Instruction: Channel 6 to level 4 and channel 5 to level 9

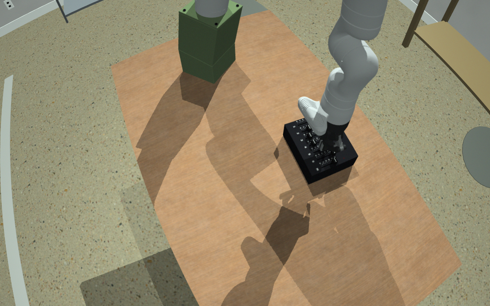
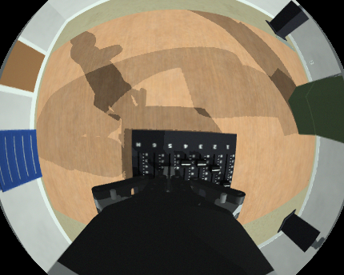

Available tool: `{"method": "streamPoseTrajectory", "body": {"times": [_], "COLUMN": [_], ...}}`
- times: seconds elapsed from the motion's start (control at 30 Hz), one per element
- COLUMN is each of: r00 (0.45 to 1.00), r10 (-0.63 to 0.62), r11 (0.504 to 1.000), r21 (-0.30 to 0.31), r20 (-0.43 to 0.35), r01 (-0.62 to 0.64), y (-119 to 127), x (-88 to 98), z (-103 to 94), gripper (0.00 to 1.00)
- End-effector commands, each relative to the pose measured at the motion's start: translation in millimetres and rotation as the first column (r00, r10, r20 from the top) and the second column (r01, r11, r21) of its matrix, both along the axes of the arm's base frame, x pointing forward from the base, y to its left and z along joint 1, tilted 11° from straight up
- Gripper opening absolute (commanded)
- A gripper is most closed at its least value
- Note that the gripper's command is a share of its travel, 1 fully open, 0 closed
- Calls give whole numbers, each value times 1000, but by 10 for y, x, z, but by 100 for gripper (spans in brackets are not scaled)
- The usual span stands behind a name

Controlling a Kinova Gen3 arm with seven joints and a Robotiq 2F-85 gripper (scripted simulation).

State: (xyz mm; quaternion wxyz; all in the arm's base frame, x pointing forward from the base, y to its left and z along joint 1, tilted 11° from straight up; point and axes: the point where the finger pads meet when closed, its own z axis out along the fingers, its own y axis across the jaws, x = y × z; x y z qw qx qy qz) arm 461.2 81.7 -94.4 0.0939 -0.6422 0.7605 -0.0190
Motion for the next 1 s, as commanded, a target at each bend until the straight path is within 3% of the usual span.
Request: {"method": "streamPoseTrajectory", "body": {"times": [0.0, 0.57, 0.97], "r00": [1000, 1000, 1000], "r10": [0, 0, 0], "r11": [1000, 1000, 1000], "r21": [0, 0, 0], "r20": [2, 2, 2], "r01": [0, 0, 0], "y": [-4, -37, -66], "x": [5, -7, -60], "z": [7, 44, 355], "gripper": [0, 0, 0]}}
